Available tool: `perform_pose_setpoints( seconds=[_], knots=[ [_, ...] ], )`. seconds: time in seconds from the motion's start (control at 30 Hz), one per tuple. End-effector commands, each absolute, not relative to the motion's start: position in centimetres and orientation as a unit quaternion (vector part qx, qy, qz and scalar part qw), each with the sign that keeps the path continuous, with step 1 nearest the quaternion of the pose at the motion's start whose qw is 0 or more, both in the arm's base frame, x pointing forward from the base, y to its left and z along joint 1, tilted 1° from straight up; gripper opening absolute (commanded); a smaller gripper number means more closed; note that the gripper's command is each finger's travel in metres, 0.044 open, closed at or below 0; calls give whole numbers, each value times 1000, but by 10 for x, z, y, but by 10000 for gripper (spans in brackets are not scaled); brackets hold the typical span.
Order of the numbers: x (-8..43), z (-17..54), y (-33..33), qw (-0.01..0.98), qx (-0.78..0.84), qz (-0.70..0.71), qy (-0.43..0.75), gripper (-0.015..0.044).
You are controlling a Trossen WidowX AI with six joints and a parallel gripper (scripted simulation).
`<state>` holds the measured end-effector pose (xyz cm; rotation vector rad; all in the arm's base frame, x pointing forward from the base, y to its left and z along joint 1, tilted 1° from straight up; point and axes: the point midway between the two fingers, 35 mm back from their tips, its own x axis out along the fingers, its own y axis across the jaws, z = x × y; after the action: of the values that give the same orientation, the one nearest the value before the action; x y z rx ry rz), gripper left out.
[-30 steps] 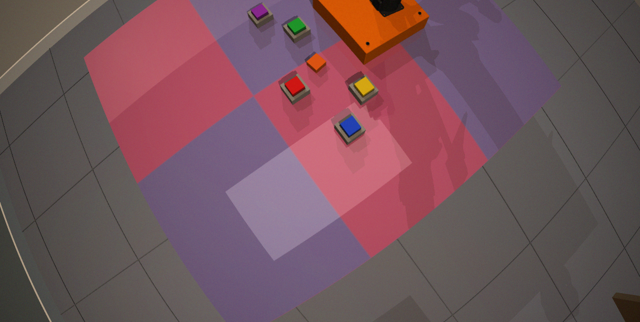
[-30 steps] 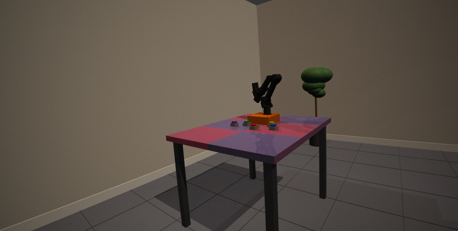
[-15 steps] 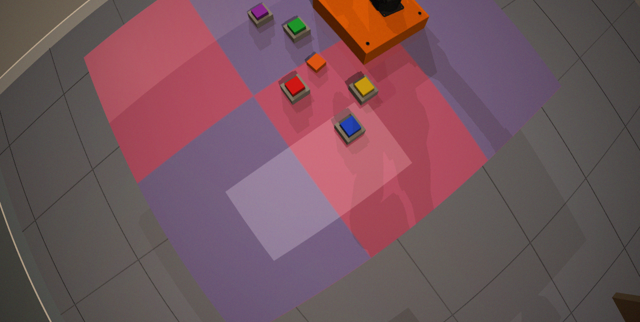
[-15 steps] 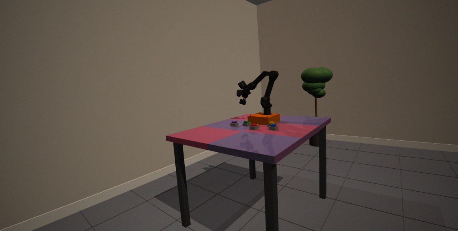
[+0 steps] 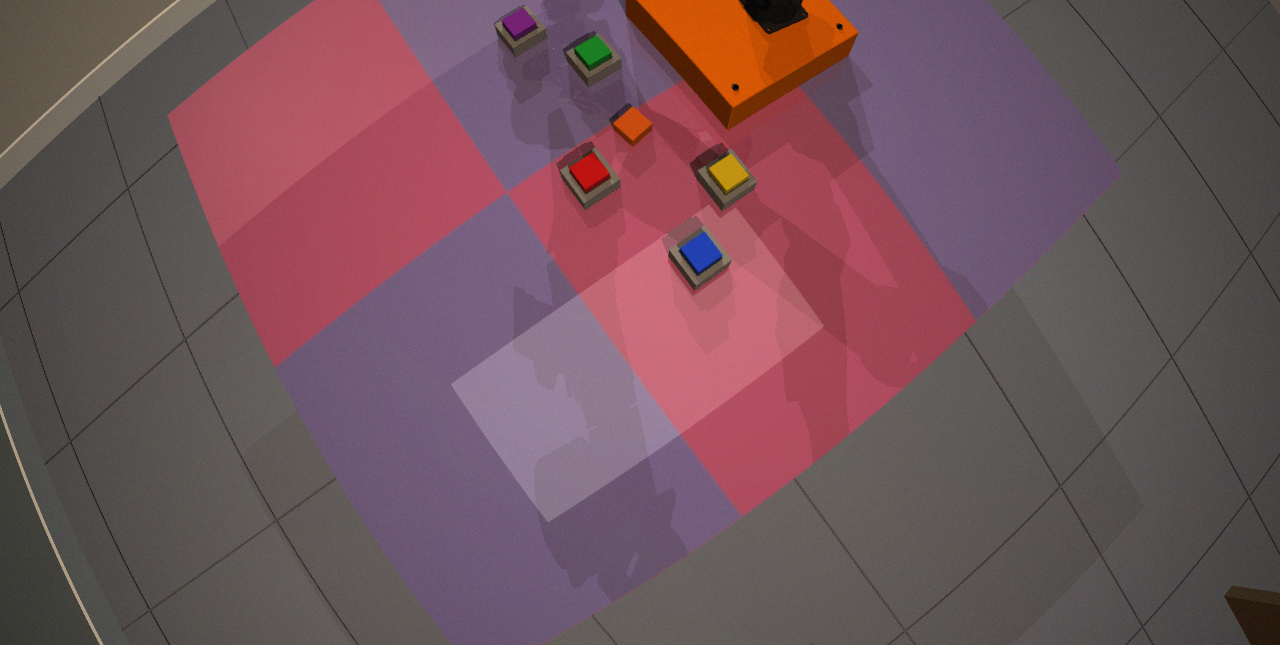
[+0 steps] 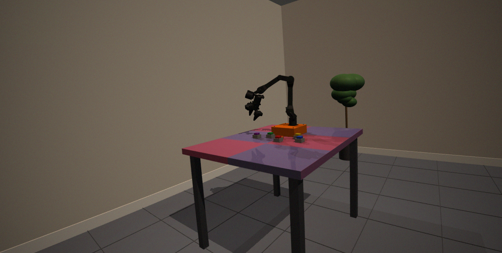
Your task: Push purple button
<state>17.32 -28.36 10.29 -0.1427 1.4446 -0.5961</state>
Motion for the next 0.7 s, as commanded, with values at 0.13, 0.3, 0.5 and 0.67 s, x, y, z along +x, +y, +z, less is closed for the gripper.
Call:
perform_pose_setpoints(
  seconds=[0.13, 0.3, 0.5, 0.67],
  knots=[
    [264, 97, -178, 722, -35, -11, 691, 400],
    [274, 98, -156, 714, -29, 31, 699, 400],
    [276, 75, -157, 714, -29, 31, 699, 321],
    [275, 36, -156, 714, -29, 31, 699, 190]
  ],
)
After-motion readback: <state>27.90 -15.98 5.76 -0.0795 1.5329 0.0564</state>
